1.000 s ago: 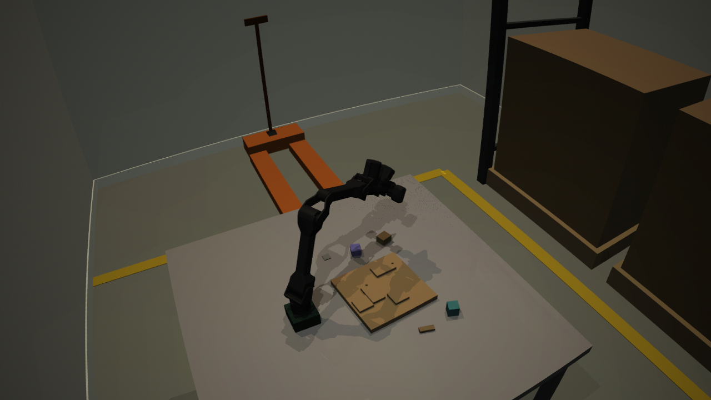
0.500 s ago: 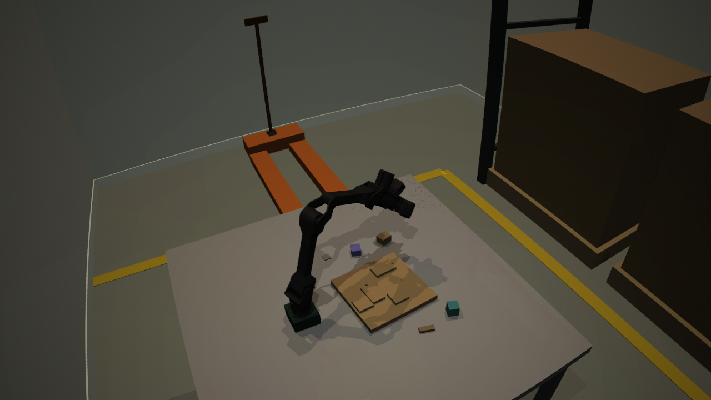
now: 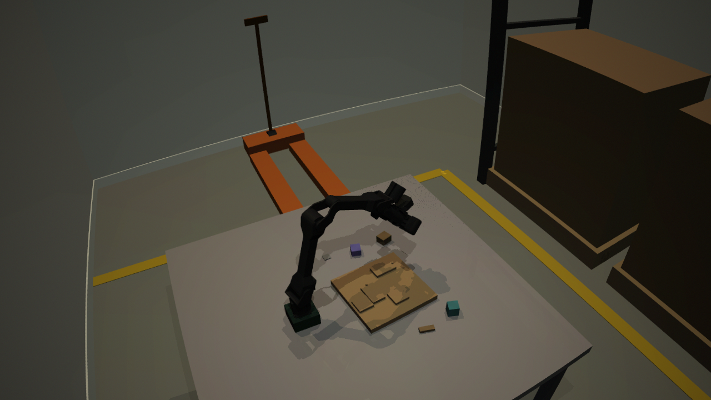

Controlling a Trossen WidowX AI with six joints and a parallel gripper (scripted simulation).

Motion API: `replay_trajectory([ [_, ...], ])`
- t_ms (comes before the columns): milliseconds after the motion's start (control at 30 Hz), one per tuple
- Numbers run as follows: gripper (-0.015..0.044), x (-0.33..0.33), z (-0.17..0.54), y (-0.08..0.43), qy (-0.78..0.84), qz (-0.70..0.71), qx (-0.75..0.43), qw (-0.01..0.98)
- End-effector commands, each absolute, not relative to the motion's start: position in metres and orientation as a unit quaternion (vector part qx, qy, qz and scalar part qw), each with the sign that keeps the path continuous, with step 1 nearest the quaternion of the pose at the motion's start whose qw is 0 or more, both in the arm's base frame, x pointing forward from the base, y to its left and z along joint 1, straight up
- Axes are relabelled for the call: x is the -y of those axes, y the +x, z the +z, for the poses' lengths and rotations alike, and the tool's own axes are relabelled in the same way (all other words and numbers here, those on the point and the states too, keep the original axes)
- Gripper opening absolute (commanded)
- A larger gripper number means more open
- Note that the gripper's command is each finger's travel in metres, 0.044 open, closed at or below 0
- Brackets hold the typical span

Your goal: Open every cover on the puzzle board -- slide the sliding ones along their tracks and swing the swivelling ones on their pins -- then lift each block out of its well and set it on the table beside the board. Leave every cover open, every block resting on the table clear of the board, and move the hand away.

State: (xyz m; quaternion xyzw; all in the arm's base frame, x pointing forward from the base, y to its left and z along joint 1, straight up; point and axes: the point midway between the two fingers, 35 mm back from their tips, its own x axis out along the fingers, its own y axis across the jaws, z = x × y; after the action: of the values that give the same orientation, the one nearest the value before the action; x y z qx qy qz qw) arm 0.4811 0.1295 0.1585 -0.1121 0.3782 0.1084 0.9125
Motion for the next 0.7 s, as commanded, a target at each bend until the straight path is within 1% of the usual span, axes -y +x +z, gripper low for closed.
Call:
replay_trajectory([
  [0,0.0000,-0.109,0.148,0.473,-0.119,0.101,-0.406,0.901],
  [667,0.0000,-0.021,0.106,0.424,-0.120,0.066,-0.532,0.836],
])
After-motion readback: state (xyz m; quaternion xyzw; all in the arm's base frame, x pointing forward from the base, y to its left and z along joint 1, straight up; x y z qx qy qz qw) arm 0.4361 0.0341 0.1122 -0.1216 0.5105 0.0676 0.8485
